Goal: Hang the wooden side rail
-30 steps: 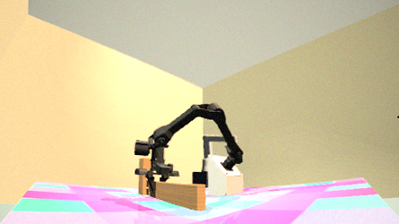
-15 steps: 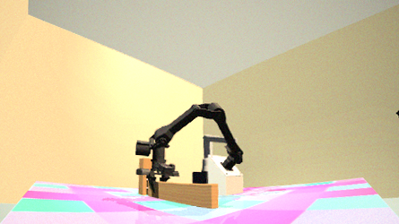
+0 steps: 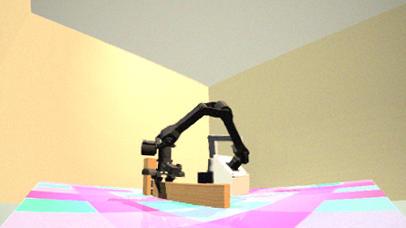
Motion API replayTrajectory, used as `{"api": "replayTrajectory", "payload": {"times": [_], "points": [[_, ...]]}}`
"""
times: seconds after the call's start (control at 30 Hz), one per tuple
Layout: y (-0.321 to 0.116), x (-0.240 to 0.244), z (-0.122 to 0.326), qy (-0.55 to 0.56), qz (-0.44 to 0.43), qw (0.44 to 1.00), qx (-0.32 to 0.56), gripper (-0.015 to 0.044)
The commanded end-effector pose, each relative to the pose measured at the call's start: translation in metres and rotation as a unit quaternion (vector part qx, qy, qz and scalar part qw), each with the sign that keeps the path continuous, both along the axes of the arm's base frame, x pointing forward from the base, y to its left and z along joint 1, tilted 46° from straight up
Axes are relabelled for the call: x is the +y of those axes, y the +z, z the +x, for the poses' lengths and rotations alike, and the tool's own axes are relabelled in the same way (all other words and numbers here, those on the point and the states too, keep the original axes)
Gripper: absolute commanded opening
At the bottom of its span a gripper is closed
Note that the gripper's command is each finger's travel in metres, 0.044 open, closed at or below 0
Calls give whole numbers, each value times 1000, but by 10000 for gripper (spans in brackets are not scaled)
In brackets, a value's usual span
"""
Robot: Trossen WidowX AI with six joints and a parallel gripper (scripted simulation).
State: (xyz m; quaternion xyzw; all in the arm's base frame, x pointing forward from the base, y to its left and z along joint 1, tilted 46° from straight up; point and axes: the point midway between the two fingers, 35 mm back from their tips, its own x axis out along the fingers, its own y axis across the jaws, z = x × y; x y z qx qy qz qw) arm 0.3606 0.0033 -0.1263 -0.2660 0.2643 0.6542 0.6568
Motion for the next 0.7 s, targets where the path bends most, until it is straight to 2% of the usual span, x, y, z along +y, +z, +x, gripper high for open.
{"api": "replayTrajectory", "payload": {"times": [0.0, 0.67], "points": [[1, 1, -4, 4, 0, 1000, -3, 0], [1, 0, -3, 4, 0, 1000, -3, 0]]}}
